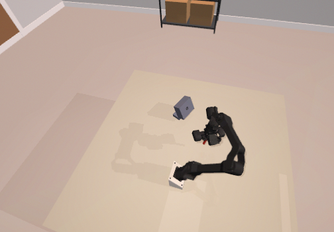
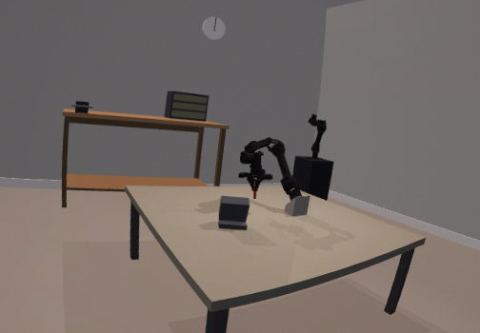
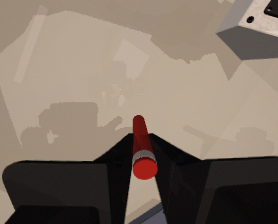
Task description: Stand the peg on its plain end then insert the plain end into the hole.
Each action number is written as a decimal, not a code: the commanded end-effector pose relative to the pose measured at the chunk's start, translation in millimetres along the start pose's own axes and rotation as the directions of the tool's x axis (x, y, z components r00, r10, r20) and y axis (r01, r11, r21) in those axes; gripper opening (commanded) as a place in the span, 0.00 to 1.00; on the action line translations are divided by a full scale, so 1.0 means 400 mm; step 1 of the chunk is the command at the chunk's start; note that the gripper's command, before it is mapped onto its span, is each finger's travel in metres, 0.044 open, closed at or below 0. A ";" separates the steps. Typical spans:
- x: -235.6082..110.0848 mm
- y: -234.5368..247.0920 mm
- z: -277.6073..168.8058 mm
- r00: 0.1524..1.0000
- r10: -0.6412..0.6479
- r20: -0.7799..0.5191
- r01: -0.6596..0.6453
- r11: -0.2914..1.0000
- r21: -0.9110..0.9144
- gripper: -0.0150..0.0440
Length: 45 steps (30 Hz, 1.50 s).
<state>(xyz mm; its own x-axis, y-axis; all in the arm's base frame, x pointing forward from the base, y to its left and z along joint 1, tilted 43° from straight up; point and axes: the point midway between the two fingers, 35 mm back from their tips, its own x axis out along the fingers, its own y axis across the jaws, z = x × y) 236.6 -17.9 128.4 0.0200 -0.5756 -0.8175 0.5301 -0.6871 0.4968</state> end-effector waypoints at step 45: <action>0.015 -0.001 -0.204 0.872 -0.375 -0.315 0.428 0.896 0.117 0.25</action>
<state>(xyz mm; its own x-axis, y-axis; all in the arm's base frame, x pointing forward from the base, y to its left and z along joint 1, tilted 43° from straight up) 299.2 12.9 99.2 0.0705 -0.1360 -0.9882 0.3870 -0.9093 0.1528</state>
